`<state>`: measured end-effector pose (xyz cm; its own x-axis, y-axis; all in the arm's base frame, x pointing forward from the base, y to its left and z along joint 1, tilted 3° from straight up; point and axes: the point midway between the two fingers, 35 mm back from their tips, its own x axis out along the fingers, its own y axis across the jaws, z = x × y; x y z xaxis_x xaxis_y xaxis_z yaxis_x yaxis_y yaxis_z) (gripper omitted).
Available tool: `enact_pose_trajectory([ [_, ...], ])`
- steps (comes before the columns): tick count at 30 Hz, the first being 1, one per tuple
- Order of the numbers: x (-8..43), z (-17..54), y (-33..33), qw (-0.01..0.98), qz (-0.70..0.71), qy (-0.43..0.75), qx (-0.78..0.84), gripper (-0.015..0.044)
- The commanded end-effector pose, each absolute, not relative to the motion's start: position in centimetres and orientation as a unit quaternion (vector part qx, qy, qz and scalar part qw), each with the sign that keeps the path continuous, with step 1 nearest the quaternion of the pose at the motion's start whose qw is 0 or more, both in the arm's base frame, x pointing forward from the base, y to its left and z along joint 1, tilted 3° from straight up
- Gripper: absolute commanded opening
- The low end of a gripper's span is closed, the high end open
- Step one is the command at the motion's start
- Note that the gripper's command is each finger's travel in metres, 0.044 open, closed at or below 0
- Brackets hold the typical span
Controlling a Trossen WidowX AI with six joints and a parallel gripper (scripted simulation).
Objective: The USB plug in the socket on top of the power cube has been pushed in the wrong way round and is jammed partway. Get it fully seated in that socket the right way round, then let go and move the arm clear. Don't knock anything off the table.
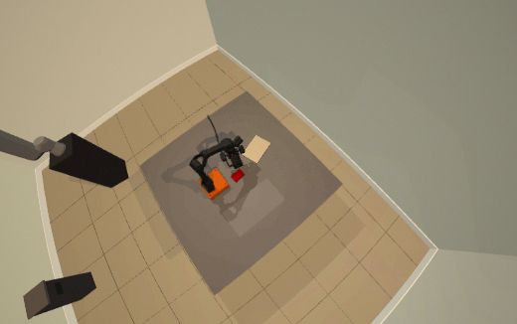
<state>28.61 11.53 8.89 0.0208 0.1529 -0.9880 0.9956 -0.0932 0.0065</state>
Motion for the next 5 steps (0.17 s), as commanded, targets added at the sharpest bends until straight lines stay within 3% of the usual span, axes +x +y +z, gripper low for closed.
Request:
enact_pose_trajectory([
  [1,28.71,9.41,11.54,0.441,-0.477,0.509,0.565,0.0095],
  [5,28.71,9.81,11.51,0.441,-0.477,0.509,0.565,0.0095],
])
